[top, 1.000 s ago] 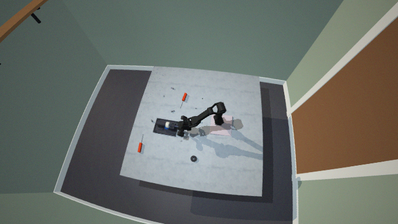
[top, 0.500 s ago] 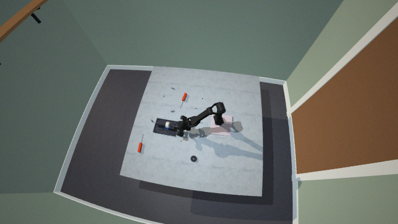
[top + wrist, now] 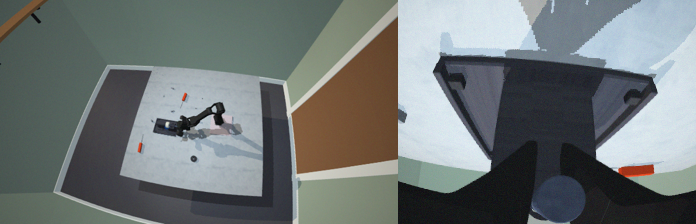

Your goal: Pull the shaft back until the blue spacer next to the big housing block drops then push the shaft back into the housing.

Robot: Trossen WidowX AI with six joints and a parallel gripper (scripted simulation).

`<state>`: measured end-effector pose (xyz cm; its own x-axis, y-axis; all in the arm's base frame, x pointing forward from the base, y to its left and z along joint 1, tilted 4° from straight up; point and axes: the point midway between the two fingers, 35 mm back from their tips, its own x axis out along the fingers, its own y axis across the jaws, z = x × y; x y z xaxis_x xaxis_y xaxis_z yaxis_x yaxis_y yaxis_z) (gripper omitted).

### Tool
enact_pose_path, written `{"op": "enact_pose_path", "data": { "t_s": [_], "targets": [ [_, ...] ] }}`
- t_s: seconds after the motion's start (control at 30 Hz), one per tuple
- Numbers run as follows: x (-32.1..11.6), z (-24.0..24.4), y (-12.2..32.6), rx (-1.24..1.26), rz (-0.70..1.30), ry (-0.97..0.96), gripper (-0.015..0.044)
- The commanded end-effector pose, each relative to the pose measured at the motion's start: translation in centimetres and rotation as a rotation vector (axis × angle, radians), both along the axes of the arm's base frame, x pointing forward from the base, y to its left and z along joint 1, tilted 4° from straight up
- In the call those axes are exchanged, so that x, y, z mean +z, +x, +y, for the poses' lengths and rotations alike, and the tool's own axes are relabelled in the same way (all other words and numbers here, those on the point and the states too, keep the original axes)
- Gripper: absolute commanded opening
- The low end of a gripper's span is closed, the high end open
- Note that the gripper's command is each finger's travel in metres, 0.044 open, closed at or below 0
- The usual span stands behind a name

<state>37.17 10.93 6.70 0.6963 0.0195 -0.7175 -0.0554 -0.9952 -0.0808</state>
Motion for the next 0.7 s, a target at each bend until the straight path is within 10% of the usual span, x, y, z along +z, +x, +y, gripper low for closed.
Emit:
{"op": "enact_pose_path", "data": {
  "t_s": [0.0,0.67],
  "targets": [
    [0.09,-0.13,0.29,-0.001,-0.004,-0.003,0.0000],
    [0.10,-0.16,0.87,-0.001,-0.004,-0.003,0.0000]
  ]
}}
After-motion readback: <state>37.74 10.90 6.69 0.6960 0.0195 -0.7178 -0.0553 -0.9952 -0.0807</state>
